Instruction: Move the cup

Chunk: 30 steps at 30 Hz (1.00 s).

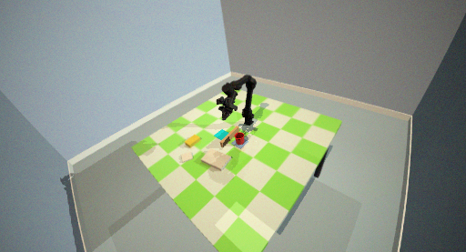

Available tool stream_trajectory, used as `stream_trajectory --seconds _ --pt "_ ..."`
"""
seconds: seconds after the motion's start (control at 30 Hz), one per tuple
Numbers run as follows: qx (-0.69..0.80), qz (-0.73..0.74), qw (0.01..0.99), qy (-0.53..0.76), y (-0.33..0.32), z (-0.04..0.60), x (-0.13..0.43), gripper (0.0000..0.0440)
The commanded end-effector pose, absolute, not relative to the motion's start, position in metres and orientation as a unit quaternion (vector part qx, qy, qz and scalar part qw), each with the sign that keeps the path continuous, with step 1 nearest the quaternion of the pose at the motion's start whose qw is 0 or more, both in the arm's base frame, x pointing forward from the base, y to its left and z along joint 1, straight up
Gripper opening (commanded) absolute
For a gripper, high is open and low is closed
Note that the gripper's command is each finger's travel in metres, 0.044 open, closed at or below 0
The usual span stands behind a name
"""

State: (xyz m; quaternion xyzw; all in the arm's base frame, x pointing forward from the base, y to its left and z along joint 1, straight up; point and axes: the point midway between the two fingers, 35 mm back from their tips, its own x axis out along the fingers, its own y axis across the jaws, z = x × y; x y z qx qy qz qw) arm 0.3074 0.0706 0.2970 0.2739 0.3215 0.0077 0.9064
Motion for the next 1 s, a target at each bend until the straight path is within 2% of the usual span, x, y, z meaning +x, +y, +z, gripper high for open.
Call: stream_trajectory --seconds 0.0,0.97 --pt "0.289 0.002 0.894 0.343 0.076 0.296 0.306 0.0117" --pt "0.320 -0.132 0.772 0.532 0.092 0.247 0.274 0.0124"
